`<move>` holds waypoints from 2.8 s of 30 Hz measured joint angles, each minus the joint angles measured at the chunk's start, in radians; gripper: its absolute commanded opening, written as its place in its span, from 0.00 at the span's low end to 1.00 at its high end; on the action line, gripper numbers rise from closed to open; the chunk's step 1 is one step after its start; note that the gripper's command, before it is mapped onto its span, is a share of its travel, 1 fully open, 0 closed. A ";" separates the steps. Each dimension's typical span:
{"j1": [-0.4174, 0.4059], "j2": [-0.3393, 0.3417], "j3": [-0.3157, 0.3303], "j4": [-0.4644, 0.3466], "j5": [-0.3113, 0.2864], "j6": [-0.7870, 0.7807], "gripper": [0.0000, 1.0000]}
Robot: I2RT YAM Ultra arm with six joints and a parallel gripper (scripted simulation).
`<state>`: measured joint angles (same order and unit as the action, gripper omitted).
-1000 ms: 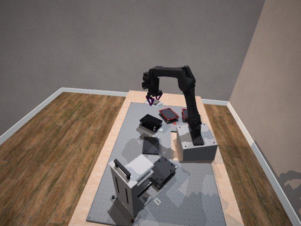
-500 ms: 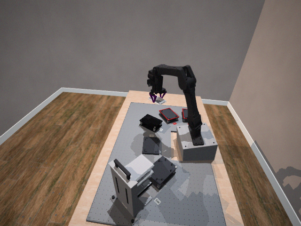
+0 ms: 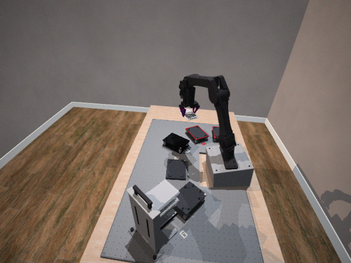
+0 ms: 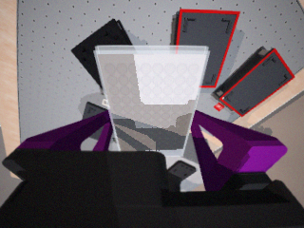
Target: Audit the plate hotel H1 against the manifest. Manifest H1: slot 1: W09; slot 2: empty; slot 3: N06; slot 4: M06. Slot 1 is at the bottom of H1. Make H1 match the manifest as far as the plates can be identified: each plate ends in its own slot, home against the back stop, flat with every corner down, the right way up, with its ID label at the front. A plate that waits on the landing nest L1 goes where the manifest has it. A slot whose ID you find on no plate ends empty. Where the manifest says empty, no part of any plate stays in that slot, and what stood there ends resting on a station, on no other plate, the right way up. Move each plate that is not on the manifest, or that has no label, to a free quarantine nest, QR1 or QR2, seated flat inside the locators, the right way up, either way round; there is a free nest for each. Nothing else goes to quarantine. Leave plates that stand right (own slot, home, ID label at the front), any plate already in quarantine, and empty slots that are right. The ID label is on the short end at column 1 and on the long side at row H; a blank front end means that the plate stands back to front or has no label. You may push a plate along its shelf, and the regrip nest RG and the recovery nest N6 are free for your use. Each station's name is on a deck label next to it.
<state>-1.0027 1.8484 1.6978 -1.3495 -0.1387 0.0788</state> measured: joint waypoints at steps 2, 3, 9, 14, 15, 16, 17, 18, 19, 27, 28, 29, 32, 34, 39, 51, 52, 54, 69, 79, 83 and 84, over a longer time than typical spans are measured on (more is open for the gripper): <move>-0.010 0.000 0.001 -0.001 -0.001 0.000 0.86; -0.014 0.001 0.002 -0.001 -0.002 -0.002 0.86; -0.061 0.020 0.008 -0.004 -0.006 -0.037 0.86; -0.111 0.038 0.020 -0.008 -0.008 -0.078 0.86; -0.119 0.042 0.023 -0.009 -0.009 -0.087 0.86; -0.128 0.046 0.027 -0.010 -0.010 -0.095 0.86; -0.136 0.049 0.029 -0.010 -0.010 -0.103 0.86; -0.142 0.049 0.030 -0.010 -0.009 -0.108 0.86; -0.146 0.050 0.033 -0.013 -0.010 -0.114 0.86; -0.203 0.088 0.067 -0.022 -0.014 -0.176 0.86; -0.212 0.093 0.072 -0.023 -0.014 -0.184 0.86; -0.222 0.098 0.078 -0.025 -0.014 -0.192 0.86; -0.248 0.115 0.097 -0.030 -0.015 -0.217 0.86; -0.263 0.125 0.108 -0.032 -0.015 -0.232 0.86; -0.284 0.143 0.134 -0.041 -0.017 -0.262 0.86; -0.301 0.157 0.078 0.006 -0.017 -0.291 0.86; -0.300 0.158 0.077 0.009 -0.017 -0.291 0.86; -0.300 0.157 0.070 0.026 -0.017 -0.291 0.86; -0.285 0.186 -0.042 0.156 -0.017 -0.282 0.86; -0.275 0.206 -0.106 0.241 -0.016 -0.273 0.86; -0.271 0.219 -0.129 0.278 -0.016 -0.269 0.86; -0.270 0.222 -0.134 0.288 -0.016 -0.268 0.86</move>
<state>-1.2724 2.0705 1.5635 -1.0618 -0.1551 -0.1890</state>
